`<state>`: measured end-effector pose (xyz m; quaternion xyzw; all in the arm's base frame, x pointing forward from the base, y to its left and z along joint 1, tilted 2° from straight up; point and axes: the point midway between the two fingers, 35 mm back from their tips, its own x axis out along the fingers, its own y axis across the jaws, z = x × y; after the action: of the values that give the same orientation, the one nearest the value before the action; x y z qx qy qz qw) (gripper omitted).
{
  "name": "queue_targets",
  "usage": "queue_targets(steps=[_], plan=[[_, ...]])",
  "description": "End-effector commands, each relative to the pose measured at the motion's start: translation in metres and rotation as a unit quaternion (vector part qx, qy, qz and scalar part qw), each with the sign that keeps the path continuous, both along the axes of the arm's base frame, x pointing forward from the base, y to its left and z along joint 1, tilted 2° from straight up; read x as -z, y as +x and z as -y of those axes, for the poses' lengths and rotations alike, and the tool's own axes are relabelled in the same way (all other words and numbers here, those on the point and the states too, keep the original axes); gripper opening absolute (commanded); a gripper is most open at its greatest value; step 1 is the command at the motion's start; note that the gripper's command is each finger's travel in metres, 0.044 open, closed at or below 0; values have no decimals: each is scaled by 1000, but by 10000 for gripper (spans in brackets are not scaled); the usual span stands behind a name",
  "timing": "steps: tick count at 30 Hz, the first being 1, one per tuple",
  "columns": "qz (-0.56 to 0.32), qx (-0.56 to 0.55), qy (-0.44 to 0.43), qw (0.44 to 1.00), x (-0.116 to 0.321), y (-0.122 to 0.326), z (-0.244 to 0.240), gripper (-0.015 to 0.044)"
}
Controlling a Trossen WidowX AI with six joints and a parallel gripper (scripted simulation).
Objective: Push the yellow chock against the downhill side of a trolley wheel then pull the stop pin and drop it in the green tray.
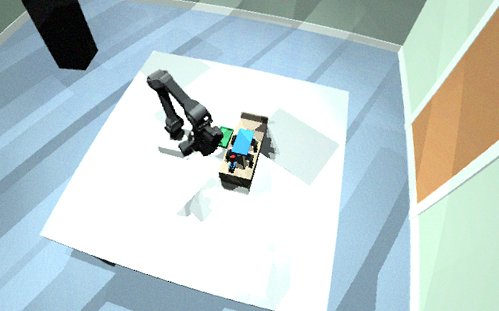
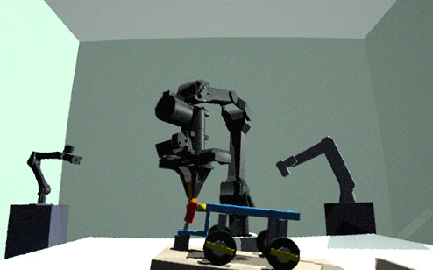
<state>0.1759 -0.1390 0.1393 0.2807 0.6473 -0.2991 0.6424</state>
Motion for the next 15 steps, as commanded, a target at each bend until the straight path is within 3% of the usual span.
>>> queue_targets(steps=[1, 15], plan=[[1, -57, 1, 998, 0, 0, 0, 0], [-3, -289, 5, 957, 0, 0, 0, 0]])
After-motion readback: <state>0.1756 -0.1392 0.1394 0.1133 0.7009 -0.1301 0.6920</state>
